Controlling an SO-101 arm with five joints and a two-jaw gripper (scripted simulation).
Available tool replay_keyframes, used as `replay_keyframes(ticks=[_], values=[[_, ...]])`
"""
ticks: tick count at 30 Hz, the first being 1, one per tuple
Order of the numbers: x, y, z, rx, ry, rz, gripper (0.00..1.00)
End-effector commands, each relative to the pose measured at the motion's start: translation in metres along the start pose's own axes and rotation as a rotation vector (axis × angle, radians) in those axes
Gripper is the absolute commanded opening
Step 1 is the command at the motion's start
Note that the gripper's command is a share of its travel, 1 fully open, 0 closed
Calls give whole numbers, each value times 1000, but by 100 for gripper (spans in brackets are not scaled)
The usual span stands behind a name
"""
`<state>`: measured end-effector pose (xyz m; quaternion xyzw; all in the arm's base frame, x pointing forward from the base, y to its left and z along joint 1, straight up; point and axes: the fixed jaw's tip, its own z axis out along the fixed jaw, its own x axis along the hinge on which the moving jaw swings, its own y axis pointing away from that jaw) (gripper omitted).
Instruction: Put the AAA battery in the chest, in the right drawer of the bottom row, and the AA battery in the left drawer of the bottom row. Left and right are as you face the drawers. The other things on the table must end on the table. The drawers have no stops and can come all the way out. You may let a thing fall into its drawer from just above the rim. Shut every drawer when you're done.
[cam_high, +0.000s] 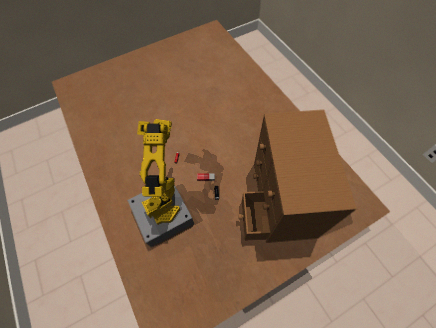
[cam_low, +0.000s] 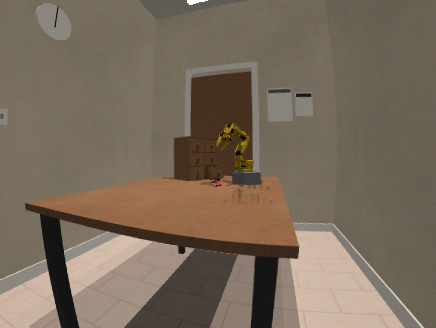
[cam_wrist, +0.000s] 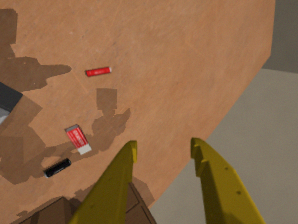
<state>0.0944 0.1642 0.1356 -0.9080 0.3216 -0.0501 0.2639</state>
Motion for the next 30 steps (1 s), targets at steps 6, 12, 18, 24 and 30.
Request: replay_keyframes(ticks=[6, 12, 18, 24, 30], values=[[0, -3, 20, -76, -4, -273, 19], [1, -1, 35, -141, -15, -455, 19], [3, 1, 46, -184, -29, -577, 19], [4, 5, 62, -247, -61, -758, 19], [6, 9, 75, -298, -96, -907, 19]])
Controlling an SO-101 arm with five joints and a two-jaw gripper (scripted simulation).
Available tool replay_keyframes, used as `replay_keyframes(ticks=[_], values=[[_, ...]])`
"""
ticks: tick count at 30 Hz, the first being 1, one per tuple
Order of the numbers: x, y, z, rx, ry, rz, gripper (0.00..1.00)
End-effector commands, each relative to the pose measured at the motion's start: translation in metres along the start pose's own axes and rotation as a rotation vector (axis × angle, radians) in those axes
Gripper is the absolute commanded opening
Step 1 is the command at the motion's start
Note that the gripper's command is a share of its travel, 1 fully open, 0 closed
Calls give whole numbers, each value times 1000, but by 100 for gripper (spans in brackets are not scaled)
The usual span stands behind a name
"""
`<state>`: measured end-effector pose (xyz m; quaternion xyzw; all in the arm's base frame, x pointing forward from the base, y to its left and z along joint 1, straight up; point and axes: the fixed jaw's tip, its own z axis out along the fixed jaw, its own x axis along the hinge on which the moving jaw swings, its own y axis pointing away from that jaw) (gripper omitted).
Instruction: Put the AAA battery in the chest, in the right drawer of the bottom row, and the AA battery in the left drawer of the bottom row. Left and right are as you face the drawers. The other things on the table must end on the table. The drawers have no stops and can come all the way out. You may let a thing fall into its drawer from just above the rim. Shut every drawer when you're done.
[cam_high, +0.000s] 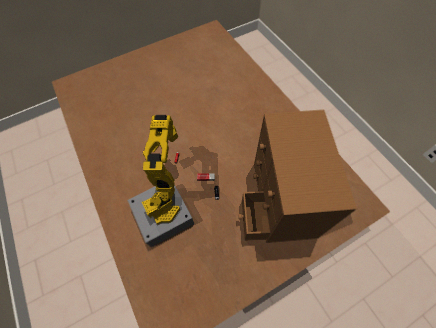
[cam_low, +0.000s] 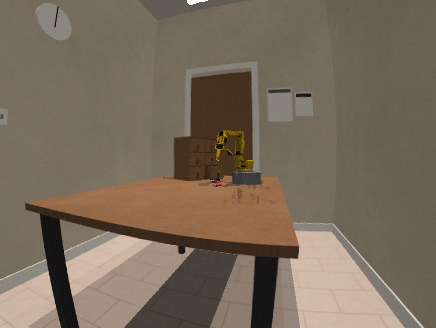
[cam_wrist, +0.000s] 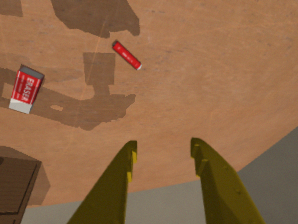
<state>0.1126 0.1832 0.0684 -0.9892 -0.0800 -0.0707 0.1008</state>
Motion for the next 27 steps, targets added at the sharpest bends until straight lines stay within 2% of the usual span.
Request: replay_keyframes(ticks=[1, 16, 18, 25, 27], values=[[1, -4, 3, -1, -6, -72, 19], [-3, 4, 48, -96, -139, -529, 19], [-3, 4, 48, -96, -139, -529, 19], [-8, 11, 68, -120, -217, -741, 19], [-9, 11, 71, -122, -226, -765, 19]])
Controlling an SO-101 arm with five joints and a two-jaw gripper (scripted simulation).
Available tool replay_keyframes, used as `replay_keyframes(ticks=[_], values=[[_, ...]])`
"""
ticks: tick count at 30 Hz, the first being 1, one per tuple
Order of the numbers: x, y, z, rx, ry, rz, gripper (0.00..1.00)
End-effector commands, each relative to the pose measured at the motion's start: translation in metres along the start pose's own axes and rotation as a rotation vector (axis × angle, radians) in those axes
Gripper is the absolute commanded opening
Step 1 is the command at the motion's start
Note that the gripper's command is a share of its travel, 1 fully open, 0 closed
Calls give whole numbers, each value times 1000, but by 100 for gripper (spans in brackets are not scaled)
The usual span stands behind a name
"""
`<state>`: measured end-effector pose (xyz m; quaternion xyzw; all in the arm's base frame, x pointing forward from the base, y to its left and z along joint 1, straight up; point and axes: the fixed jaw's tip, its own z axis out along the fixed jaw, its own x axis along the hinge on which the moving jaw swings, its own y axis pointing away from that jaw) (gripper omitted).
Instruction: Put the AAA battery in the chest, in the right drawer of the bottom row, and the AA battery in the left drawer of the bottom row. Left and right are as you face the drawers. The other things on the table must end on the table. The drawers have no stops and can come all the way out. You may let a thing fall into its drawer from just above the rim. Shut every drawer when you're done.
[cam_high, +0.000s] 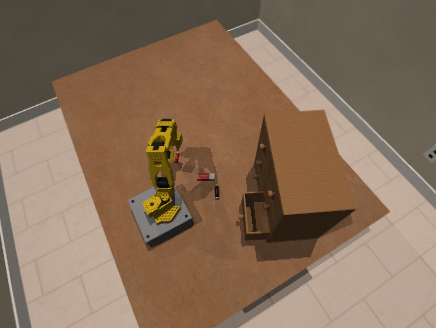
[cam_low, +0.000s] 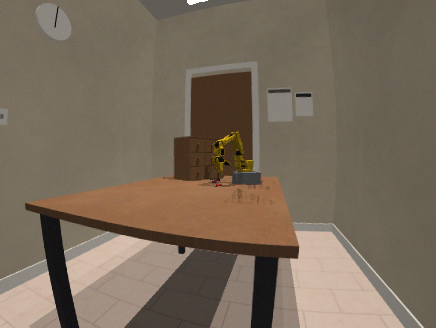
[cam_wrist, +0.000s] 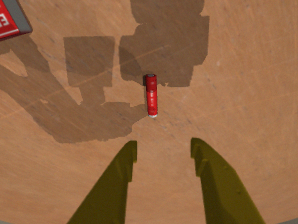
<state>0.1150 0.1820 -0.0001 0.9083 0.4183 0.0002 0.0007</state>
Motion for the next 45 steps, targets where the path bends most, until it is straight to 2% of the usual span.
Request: replay_keyframes(ticks=[1, 42, 45], values=[[3, -3, 4, 1, -4, -68, 19], [3, -3, 4, 1, -4, -68, 19], [3, -3, 7, 1, -4, -68, 19]])
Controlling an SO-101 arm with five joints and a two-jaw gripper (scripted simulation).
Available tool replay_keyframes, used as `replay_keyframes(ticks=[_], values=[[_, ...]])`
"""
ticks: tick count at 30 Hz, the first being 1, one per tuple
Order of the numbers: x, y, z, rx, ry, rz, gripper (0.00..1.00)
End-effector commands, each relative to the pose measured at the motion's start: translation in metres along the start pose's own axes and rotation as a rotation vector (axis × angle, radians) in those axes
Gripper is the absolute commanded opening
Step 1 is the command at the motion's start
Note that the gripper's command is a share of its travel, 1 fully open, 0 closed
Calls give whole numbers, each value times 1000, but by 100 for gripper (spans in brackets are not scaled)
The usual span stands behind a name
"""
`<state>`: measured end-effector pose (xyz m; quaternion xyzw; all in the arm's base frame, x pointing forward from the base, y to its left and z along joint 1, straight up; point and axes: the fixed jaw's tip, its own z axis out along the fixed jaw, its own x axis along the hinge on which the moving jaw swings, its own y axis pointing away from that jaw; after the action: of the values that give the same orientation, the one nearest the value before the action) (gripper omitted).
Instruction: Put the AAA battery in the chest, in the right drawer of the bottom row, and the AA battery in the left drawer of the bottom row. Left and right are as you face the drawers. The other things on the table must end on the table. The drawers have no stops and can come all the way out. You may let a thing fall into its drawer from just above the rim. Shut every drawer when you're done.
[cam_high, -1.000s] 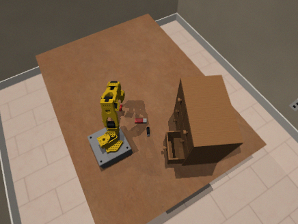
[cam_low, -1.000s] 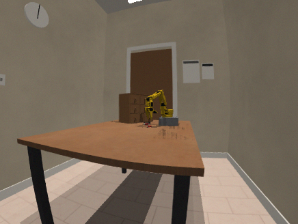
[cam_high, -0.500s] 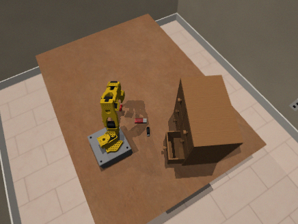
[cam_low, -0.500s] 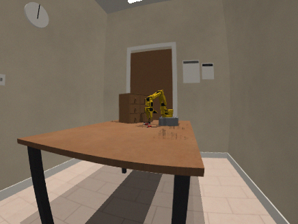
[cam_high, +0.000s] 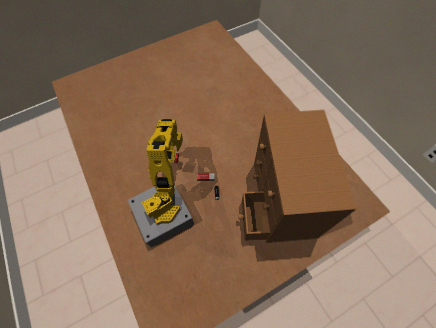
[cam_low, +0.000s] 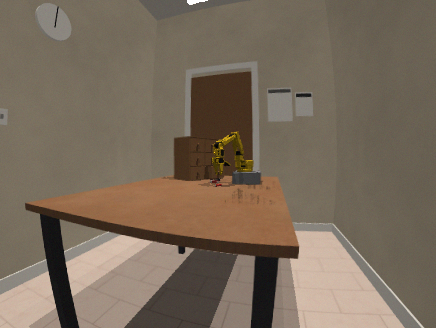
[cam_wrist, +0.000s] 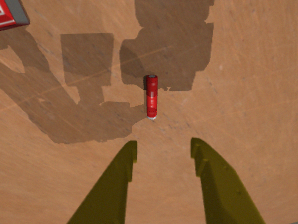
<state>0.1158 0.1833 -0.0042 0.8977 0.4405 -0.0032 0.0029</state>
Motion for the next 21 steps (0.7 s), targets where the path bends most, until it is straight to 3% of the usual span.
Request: replay_keyframes(ticks=[1, 9, 21], values=[[2, -2, 5, 2, 4, -18, 19], [2, -2, 15, 2, 4, -18, 19], [0, -3, 16, 2, 4, -18, 19]])
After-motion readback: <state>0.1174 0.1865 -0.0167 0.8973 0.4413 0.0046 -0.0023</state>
